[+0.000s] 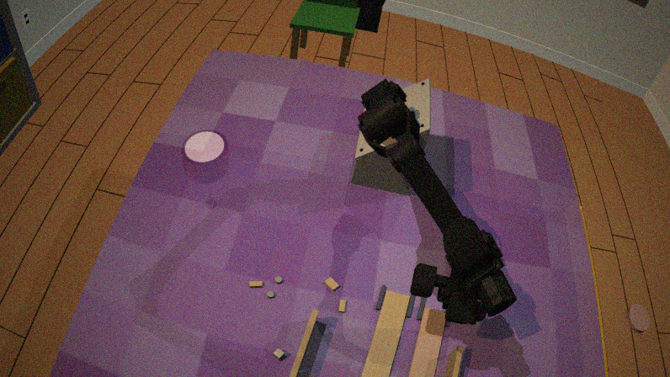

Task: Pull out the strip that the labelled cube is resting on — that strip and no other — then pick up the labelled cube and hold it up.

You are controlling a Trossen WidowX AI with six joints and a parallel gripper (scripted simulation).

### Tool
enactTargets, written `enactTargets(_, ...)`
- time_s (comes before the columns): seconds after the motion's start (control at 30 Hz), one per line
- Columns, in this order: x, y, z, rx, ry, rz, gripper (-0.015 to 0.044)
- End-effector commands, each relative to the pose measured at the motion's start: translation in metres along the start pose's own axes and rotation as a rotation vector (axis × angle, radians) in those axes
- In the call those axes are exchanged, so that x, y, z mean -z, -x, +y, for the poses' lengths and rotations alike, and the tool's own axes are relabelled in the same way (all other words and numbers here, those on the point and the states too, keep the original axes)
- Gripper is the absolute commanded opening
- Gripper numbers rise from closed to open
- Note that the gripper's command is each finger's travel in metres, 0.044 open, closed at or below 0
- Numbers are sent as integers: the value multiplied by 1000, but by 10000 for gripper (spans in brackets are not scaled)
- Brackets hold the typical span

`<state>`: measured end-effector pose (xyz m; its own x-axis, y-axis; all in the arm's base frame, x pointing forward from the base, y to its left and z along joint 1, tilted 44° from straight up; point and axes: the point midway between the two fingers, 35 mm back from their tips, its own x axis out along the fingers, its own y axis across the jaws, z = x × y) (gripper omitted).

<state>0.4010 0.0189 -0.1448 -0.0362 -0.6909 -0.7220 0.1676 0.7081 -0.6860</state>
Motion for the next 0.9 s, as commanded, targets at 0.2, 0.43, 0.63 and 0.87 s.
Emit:
enactTargets(0.2, -1, -11, 1, 1, -8, 10, 0)
enactTargets(0.43, -1, -22, 1, 1, -8, 10, 0)
enactTargets(0.63, -1, -32, 2, 1, -8, 10, 0)
enactTargets(0.87, -1, -44, 2, 2, -8, 10, 0)
